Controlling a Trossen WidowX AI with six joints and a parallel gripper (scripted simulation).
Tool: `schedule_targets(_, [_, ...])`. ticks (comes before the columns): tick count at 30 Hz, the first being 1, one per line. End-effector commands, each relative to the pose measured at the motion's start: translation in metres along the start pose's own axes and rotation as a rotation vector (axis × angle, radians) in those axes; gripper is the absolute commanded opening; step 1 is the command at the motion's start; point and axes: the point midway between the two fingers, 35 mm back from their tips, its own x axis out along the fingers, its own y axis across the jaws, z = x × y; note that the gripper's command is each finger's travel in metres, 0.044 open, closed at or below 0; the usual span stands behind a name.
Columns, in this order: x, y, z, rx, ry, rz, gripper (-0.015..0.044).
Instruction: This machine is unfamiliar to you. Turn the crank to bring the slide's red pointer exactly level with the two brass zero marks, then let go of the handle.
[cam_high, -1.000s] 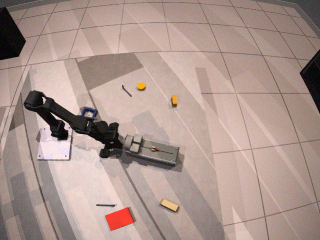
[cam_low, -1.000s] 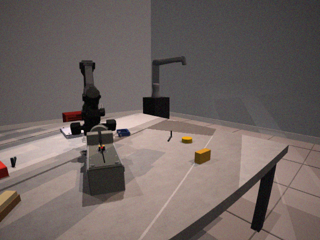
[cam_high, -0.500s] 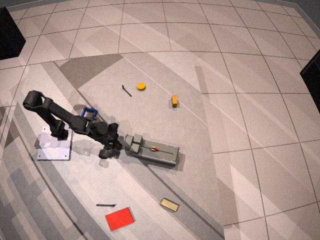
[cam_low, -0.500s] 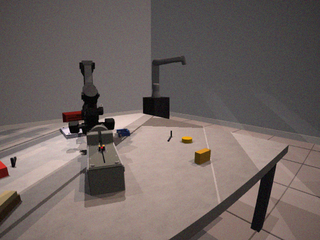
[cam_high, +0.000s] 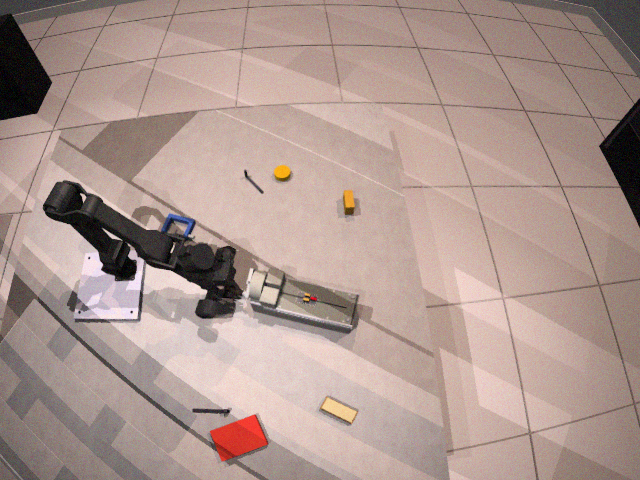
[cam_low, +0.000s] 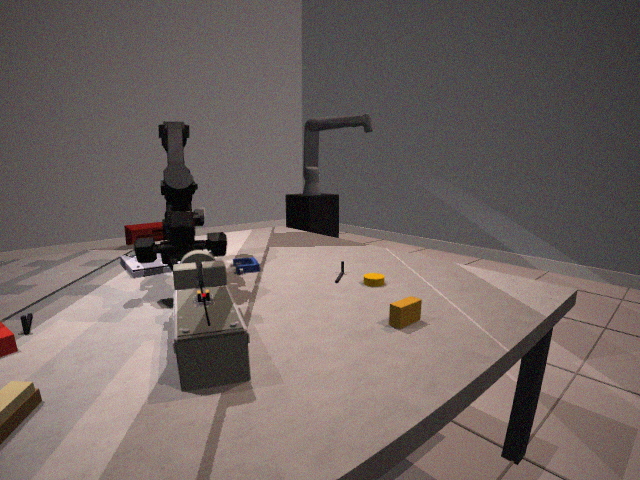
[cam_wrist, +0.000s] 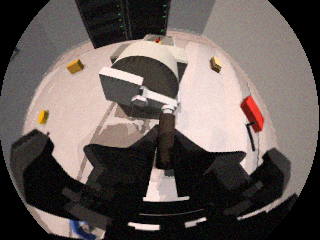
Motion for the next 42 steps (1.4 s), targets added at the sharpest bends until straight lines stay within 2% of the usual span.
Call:
schedule_targets(1, [-0.007, -0.003, 0.006, 0.0, -0.015, -0.008, 0.0])
schedule_targets(42, [-0.025, 0.007, 0.024, 0.001, -0.015, -0.007, 0.0])
